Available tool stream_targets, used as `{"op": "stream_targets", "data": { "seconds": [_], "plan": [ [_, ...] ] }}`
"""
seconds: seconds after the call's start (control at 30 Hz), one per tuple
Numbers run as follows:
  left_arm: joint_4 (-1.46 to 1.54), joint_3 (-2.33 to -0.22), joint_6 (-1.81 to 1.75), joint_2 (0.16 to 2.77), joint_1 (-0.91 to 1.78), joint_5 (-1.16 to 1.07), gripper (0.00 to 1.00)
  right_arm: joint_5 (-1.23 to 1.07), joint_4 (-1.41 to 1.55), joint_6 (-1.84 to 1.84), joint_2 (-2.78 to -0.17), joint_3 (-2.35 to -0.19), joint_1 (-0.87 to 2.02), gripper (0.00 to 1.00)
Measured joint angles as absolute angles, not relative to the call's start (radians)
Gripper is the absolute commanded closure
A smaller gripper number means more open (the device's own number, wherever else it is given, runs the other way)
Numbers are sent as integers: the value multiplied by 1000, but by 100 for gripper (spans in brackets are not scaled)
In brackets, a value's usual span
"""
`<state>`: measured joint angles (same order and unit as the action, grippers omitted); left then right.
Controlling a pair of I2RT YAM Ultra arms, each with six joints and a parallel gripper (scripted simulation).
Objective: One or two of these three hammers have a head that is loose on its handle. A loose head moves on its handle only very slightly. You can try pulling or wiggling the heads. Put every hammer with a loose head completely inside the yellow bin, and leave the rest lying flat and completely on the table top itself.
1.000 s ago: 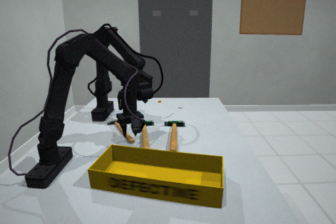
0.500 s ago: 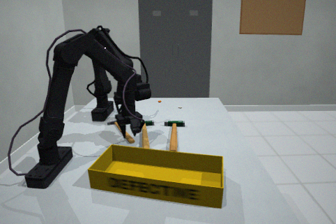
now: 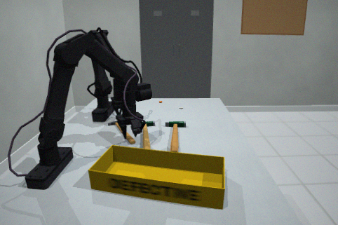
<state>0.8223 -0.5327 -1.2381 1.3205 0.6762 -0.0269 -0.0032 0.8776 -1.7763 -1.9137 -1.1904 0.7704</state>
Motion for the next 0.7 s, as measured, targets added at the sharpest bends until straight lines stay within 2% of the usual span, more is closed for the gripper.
{"op": "stream_targets", "data": {
  "seconds": [0.7],
  "plan": [
    [733,-513,-1246,1365,678,-10,63,-3,823,-1776,-1920,-1177,770,53]
  ]
}}
